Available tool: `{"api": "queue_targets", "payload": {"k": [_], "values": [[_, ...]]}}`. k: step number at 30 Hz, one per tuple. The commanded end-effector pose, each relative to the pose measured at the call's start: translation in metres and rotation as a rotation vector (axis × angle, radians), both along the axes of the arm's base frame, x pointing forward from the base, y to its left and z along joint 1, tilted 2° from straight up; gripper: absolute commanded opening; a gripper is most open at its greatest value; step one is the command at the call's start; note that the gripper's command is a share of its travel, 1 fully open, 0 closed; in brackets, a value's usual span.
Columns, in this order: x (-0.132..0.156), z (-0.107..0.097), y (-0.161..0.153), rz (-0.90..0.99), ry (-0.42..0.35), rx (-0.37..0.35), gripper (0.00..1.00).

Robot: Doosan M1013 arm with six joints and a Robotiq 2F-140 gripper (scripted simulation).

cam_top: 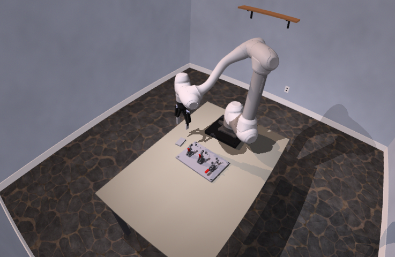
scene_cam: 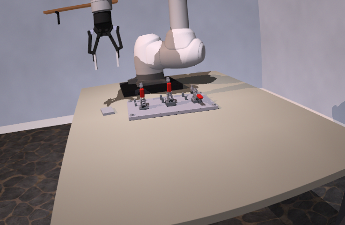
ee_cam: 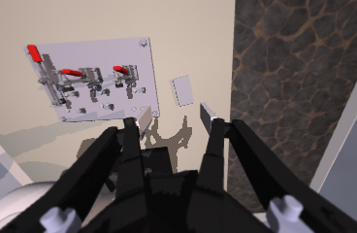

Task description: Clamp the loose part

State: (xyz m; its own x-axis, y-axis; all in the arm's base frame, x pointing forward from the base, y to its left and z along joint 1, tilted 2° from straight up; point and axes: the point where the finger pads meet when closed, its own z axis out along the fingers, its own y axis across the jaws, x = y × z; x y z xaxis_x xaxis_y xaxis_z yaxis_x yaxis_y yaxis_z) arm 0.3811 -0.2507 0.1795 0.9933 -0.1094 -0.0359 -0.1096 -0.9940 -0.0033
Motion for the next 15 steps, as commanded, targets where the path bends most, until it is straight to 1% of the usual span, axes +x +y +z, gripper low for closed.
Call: {"api": "queue_targets", "payload": {"k": [1, 7, 15], "values": [[0.0001, 0.0001, -0.0147, 0.007, -0.001, -0.008, 0.62], [0.0, 0.0001, -0.022, 0.007, -0.001, -0.008, 0.62], [0.0, 0.0001, -0.0229, 0.007, -0.001, -0.008, 0.62]]}}
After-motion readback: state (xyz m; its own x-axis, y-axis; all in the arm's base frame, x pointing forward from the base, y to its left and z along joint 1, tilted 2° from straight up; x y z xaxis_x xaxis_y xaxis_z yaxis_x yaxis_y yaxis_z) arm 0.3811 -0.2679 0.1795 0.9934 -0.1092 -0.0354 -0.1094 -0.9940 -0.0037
